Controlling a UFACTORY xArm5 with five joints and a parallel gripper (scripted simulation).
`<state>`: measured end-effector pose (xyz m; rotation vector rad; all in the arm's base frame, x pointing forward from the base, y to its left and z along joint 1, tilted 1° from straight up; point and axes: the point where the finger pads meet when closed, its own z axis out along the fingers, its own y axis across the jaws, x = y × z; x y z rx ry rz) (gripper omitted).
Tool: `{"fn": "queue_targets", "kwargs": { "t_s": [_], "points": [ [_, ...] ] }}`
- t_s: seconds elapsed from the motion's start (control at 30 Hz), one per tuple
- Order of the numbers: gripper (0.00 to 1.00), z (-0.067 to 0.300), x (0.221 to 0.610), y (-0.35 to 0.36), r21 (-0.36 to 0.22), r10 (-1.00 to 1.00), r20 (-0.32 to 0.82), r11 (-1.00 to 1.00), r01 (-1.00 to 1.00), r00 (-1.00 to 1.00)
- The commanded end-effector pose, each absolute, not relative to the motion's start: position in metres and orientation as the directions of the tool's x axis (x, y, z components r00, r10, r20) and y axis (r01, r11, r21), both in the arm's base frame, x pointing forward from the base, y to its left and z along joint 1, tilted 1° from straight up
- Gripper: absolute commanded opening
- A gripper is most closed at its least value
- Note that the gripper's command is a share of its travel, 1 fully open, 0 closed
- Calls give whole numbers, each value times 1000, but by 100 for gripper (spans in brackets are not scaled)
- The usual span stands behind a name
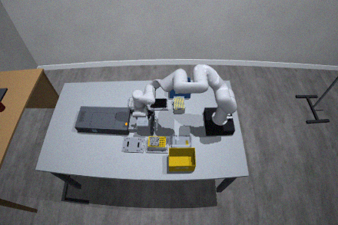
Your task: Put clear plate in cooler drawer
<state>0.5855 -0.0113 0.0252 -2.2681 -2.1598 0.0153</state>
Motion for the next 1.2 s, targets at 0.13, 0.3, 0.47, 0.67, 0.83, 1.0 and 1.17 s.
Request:
{"fn": "queue_targets", "kwargs": {
  "t_s": [0.13,0.3,0.47,0.67,0.83,1.0,1.17],
  "points": [
    [0,13,587,-11,-8,999,-4,-49,999,49],
    [0,8,587,-11,-8,999,-4,-49,999,49],
    [0,-1,587,-11,-8,999,-4,-49,999,49],
    [0,-11,587,-11,-8,999,-4,-49,999,49],
    [0,-16,587,-11,-8,999,-4,-49,999,49],
    [0,-24,587,-11,-8,999,-4,-49,999,49],
    [0,-24,587,-11,-8,999,-4,-49,999,49]
  ]
}}
